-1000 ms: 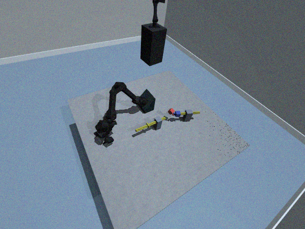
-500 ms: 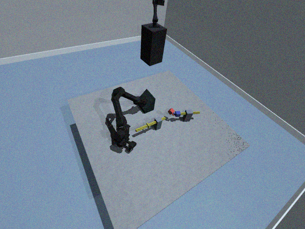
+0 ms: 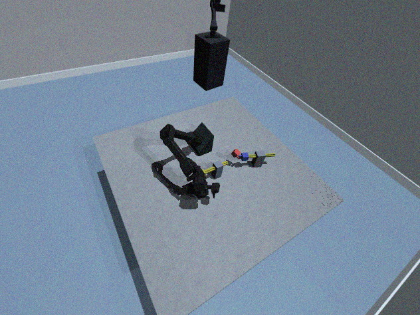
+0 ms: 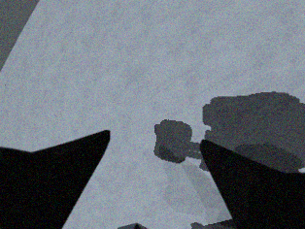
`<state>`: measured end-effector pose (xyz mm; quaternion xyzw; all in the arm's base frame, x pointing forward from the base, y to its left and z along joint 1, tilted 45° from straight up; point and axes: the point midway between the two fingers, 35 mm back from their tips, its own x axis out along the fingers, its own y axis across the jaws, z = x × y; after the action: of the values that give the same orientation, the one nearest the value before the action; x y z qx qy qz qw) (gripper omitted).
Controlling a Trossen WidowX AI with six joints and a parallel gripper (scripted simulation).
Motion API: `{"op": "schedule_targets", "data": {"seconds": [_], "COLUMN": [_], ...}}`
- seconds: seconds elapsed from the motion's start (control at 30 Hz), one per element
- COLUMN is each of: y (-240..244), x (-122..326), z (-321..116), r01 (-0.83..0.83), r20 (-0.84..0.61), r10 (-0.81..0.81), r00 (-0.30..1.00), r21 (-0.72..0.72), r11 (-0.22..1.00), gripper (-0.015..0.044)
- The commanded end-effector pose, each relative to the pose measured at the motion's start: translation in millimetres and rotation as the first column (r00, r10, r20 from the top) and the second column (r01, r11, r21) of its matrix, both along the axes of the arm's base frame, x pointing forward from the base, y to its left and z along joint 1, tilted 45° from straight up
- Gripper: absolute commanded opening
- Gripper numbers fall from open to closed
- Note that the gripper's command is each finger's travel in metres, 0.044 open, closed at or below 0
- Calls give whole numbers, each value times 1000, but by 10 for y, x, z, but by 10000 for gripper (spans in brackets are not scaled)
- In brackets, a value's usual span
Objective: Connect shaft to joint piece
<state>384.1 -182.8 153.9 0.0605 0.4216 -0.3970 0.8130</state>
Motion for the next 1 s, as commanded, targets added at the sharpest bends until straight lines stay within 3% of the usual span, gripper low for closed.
{"op": "schedule_targets", "data": {"seconds": [0.0, 0.43, 0.73, 0.97], "y": [487, 2275, 3208, 3621], "x": [136, -117, -764, -1248], "z": [-227, -977, -1261, -1343], "r01": [-60, -167, -238, -307], "r20": [-71, -405, -610, -697], "r10": [65, 221, 229, 186], "r00": [995, 887, 759, 692], "r21": [65, 165, 68, -51], "r11": [996, 972, 969, 950], "gripper": [440, 440, 440, 440]}}
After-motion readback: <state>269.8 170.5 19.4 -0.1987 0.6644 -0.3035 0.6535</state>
